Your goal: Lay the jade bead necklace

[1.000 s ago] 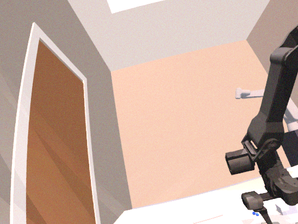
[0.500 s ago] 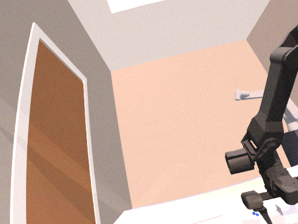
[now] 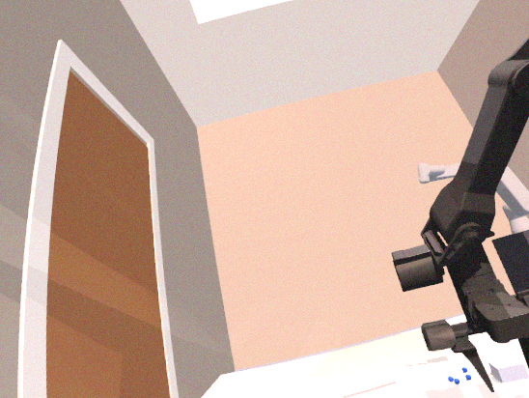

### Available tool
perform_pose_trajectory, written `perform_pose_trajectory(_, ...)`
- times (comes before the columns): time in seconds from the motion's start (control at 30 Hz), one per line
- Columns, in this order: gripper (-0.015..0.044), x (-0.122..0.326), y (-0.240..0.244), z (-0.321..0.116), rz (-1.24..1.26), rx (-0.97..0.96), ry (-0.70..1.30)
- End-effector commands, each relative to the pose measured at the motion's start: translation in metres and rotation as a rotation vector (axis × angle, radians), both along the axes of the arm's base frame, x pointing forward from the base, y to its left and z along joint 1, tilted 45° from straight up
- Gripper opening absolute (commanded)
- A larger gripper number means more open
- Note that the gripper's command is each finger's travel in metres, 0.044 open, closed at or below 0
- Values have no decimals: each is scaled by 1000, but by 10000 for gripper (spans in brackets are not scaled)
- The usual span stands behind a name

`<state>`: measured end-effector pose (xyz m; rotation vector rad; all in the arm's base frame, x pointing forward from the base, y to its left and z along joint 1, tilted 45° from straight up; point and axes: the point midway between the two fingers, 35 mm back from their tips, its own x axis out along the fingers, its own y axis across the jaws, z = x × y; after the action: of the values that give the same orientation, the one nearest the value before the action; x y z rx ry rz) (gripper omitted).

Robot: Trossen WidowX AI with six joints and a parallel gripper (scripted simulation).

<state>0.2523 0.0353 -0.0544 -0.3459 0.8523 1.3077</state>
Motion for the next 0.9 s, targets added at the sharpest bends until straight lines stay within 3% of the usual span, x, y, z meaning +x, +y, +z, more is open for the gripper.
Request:
perform_pose_trajectory(0.0, 120, -1, 8, -7, -2, -1, 12)
perform_pose_trajectory(0.87, 120, -1, 26, -25, -2, 0, 12)
